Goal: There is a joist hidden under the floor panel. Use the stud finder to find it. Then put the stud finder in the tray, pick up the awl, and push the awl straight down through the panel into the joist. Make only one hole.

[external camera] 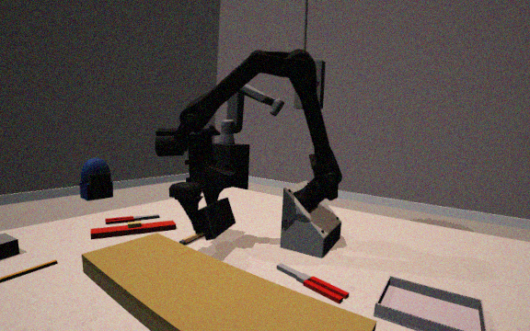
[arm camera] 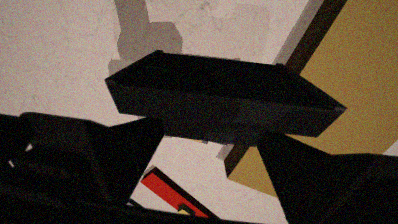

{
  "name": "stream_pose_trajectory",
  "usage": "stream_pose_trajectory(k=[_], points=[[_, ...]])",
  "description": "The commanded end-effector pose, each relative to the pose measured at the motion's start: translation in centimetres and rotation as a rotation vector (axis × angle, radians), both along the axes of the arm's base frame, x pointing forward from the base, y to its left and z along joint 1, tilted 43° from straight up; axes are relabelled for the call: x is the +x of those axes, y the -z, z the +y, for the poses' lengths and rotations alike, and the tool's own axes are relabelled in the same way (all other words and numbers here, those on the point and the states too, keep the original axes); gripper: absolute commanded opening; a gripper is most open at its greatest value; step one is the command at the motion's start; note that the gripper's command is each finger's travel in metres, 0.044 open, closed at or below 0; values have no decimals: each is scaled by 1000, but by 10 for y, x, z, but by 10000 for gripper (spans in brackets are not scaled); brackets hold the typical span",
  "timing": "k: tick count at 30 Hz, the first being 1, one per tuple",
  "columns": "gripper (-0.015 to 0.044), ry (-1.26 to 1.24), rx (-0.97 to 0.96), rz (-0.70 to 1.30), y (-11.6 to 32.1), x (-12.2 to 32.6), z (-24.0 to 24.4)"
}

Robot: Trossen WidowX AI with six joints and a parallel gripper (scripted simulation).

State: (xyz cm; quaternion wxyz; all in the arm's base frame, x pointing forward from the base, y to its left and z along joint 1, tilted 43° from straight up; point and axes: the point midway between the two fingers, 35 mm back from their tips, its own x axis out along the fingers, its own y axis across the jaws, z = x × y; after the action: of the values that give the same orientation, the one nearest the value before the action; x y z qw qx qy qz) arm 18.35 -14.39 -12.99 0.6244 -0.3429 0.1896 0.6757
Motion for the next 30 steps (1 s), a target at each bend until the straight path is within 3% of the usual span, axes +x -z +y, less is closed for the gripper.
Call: stream_pose_trajectory(k=[1, 30], points=[[0, 2, -25, -1, -1, 0, -1], [0, 21, -136, -14, -1, 0, 4]])
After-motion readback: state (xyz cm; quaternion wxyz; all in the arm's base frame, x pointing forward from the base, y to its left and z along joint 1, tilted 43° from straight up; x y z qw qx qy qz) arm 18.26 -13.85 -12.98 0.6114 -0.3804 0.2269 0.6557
